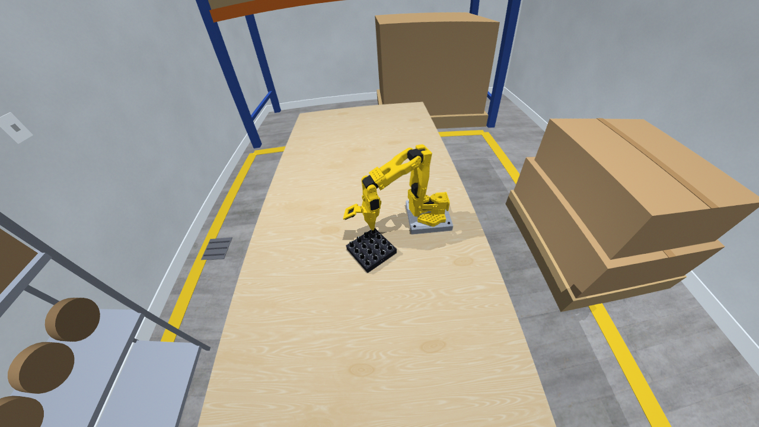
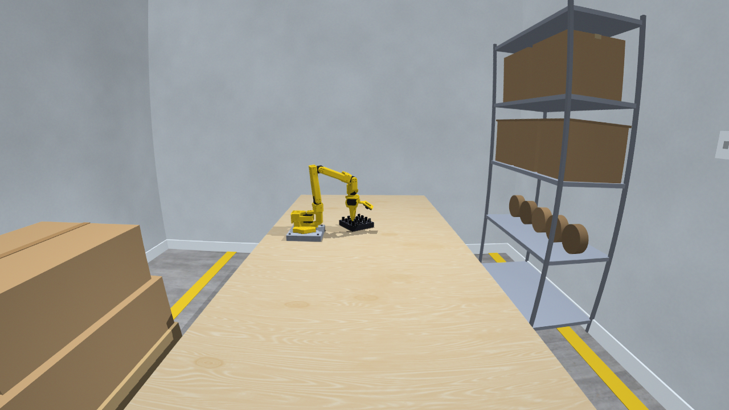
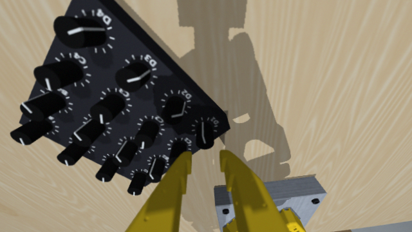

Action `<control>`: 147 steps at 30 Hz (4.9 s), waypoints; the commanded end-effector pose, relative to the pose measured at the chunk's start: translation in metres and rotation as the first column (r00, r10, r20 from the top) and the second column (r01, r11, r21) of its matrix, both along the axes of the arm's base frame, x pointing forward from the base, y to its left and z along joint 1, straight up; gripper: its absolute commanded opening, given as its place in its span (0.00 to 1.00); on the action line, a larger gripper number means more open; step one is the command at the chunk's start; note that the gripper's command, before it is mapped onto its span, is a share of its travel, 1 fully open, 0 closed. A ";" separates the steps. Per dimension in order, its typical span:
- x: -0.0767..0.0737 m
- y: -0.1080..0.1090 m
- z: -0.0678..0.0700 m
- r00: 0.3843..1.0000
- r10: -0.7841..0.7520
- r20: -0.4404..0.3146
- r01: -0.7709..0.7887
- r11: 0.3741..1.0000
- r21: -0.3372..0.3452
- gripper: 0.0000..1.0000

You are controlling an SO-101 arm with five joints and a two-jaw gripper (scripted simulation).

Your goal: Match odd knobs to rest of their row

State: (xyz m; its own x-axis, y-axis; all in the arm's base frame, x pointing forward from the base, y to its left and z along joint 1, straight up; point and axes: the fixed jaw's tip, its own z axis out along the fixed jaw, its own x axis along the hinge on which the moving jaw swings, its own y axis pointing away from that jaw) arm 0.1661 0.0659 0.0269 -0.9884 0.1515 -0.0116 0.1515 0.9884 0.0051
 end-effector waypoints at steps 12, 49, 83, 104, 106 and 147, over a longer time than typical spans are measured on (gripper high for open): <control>-0.001 -0.001 0.000 1.000 -0.008 -0.013 0.008 1.000 -0.003 0.10; 0.001 -0.001 -0.018 1.000 -0.008 -0.013 0.008 1.000 -0.003 0.10; -0.001 -0.001 -0.023 1.000 -0.008 -0.013 0.008 1.000 -0.003 0.10; -0.003 -0.002 -0.026 1.000 -0.008 -0.013 0.008 1.000 -0.003 0.10; -0.003 -0.002 -0.026 1.000 -0.008 -0.013 0.008 1.000 -0.003 0.10; -0.002 -0.002 -0.024 1.000 -0.008 -0.013 0.008 1.000 -0.003 0.10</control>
